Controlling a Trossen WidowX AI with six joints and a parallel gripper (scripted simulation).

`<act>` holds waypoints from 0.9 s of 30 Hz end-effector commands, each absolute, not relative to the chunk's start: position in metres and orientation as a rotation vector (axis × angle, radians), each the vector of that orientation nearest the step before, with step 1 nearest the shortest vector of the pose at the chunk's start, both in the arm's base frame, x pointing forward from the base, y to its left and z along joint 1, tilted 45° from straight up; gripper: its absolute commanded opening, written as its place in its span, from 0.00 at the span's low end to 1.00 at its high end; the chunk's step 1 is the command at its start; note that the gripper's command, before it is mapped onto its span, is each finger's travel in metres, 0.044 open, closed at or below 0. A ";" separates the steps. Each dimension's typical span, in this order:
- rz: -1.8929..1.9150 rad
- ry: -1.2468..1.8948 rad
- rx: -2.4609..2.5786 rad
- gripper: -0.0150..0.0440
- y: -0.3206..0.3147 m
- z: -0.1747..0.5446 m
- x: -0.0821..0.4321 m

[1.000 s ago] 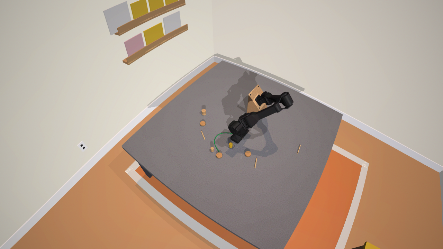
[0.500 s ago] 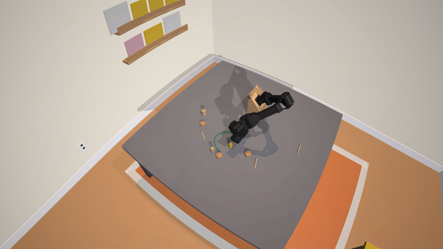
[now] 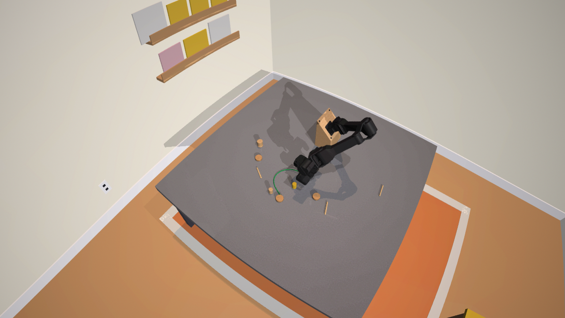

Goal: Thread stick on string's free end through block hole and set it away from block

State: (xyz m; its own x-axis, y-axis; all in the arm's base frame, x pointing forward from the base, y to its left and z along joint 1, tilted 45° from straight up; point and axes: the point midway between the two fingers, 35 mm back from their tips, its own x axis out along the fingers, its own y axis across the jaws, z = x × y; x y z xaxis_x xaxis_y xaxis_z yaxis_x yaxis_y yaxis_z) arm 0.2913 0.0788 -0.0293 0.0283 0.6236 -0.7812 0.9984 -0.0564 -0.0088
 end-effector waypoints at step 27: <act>-0.852 1.668 1.724 0.25 0.103 -0.002 0.296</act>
